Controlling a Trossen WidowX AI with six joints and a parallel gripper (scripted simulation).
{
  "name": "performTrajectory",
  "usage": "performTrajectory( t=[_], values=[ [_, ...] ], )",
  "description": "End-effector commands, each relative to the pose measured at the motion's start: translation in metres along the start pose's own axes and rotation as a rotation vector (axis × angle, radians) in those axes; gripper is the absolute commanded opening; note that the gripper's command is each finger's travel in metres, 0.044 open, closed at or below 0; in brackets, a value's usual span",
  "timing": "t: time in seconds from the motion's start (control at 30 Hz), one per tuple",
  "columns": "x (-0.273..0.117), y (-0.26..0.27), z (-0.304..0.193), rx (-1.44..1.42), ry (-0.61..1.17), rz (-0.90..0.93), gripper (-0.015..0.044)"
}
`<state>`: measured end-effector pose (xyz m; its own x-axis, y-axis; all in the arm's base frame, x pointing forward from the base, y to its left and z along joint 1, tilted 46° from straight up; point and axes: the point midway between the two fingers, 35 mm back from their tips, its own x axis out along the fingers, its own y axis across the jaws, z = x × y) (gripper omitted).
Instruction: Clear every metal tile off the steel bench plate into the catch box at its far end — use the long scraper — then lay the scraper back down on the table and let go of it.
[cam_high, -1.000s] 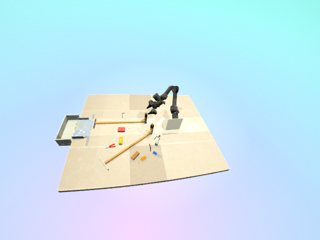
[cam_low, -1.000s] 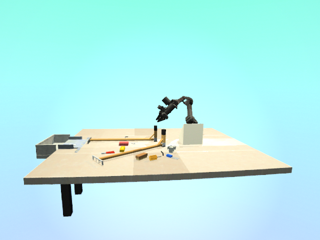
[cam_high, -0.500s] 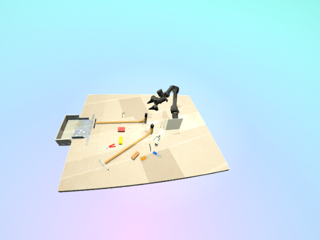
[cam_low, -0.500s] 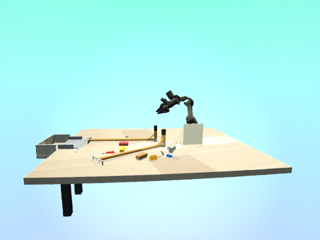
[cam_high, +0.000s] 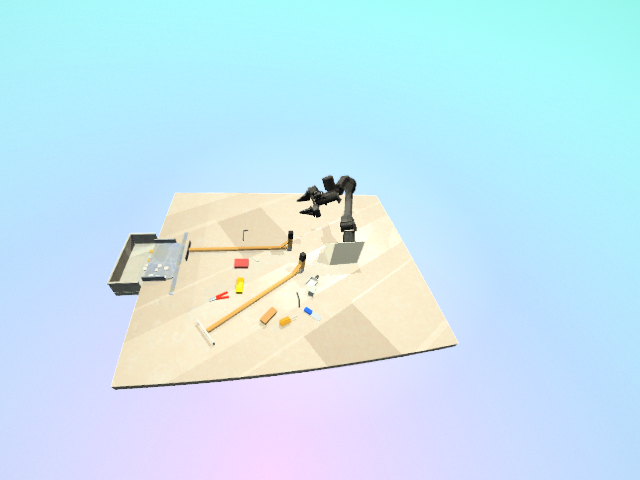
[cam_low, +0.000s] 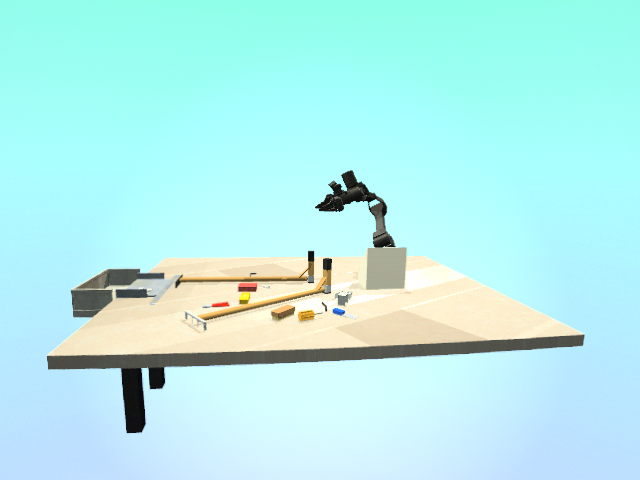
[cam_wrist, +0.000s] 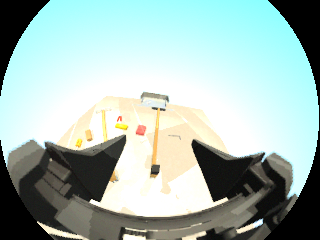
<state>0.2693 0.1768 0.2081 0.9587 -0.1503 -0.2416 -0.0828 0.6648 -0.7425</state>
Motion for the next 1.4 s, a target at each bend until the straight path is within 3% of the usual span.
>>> performTrajectory(
  t=[0.0,0.53,1.37],
  values=[
    [-0.015,-0.003,0.017,0.009,-0.054,0.0,0.044],
    [-0.068,-0.01,0.056,0.038,-0.21,0.023,0.044],
    [-0.068,-0.008,0.057,0.039,-0.209,0.029,0.044]
  ],
)
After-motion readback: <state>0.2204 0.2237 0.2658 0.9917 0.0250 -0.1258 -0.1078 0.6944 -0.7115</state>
